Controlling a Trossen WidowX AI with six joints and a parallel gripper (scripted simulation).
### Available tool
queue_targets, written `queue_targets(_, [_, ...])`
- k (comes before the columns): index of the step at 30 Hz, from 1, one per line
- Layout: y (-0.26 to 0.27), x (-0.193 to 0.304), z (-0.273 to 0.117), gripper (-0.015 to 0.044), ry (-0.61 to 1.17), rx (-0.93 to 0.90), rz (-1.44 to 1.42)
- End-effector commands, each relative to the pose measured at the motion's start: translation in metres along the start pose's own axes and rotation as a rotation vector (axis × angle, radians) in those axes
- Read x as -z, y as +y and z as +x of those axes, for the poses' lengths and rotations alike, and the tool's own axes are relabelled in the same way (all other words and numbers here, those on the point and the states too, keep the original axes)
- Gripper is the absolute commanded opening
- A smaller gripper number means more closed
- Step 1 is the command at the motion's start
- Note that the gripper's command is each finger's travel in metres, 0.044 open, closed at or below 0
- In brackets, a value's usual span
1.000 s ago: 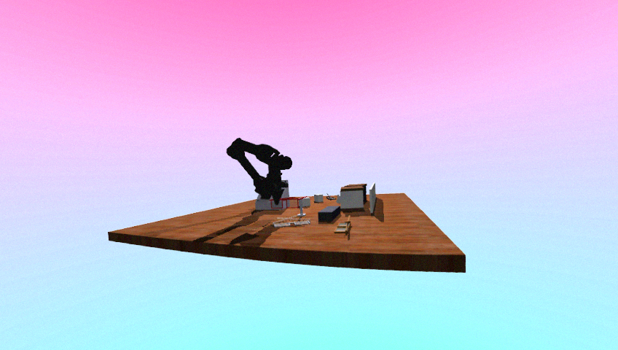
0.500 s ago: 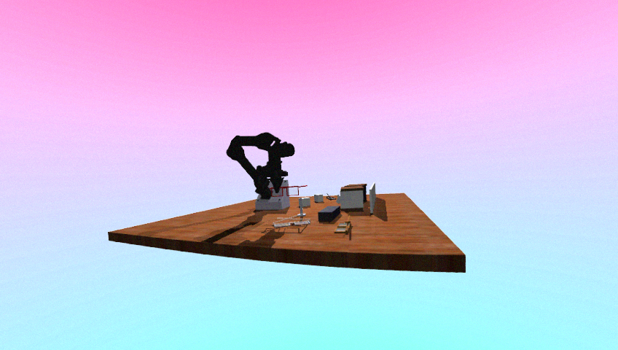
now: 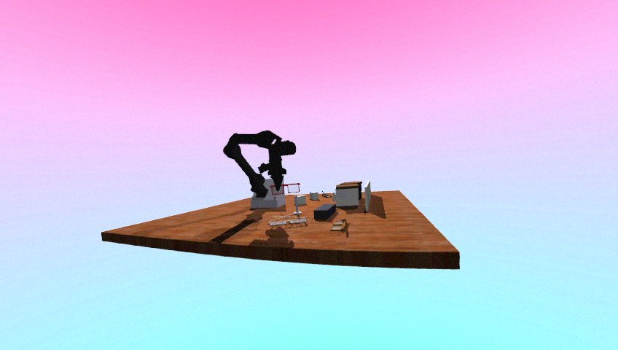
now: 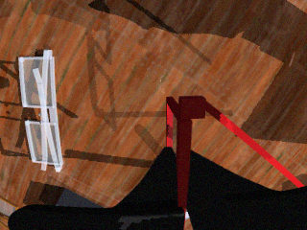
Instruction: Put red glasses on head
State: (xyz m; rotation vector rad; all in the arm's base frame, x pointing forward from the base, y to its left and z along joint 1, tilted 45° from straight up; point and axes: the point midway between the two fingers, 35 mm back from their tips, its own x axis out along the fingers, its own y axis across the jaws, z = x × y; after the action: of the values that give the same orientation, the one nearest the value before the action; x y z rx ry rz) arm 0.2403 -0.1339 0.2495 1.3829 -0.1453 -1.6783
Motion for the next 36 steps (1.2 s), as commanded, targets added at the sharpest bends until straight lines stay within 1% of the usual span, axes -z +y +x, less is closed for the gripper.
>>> queue_targets(1, [-0.002,0.009,0.002,0.0000,-0.005,0.005,-0.150])
queue_targets(36, [-0.024,0.079,0.003,0.0000,0.006,0.010,-1.596])
